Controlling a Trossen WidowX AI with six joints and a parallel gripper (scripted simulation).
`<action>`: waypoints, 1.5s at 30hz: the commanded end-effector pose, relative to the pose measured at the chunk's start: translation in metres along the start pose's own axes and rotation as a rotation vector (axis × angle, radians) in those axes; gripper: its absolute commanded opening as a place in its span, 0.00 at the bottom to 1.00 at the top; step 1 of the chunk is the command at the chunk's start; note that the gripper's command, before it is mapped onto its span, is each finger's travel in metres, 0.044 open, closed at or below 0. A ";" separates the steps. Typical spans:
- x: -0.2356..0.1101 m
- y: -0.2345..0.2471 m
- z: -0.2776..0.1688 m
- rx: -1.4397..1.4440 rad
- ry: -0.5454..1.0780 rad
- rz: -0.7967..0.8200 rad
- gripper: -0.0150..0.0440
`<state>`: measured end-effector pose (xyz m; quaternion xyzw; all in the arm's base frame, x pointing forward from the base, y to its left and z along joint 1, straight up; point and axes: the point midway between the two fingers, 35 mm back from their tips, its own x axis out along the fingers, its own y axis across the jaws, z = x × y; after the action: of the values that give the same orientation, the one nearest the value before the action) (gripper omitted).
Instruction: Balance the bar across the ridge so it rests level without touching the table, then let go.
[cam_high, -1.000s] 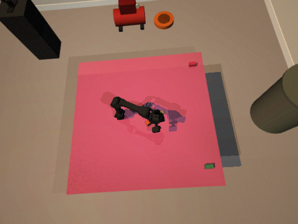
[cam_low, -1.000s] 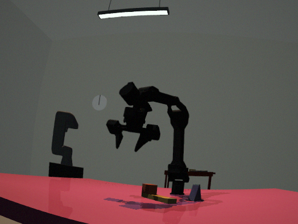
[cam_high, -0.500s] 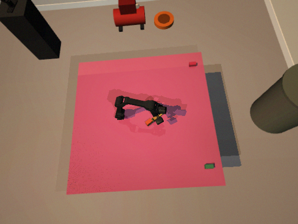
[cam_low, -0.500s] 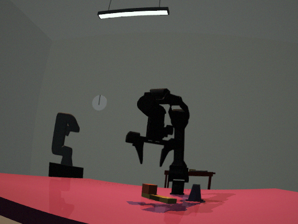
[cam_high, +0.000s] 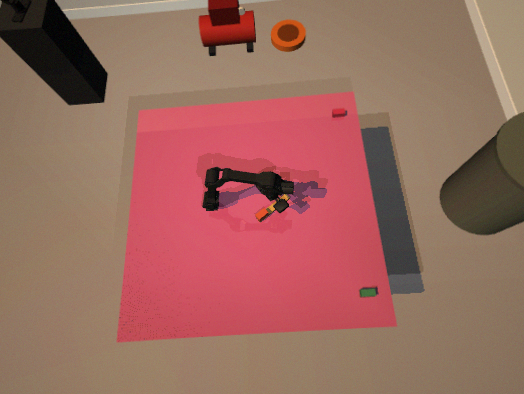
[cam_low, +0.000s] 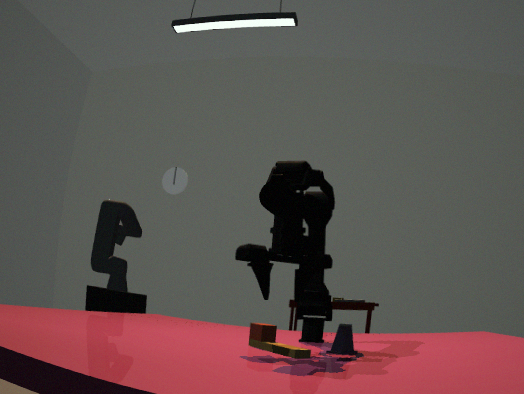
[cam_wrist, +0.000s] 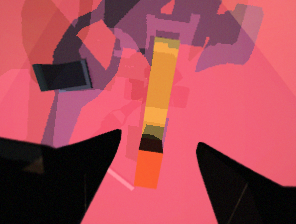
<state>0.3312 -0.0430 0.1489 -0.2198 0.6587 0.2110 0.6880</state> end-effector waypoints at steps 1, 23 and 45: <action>0.022 0.000 -0.001 -0.007 0.014 0.004 0.79; 0.086 0.002 -0.004 -0.007 0.014 0.004 0.79; 0.100 0.002 -0.004 -0.007 0.014 0.004 0.79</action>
<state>0.3308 -0.0425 0.0496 -0.2188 0.6629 0.2140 0.6833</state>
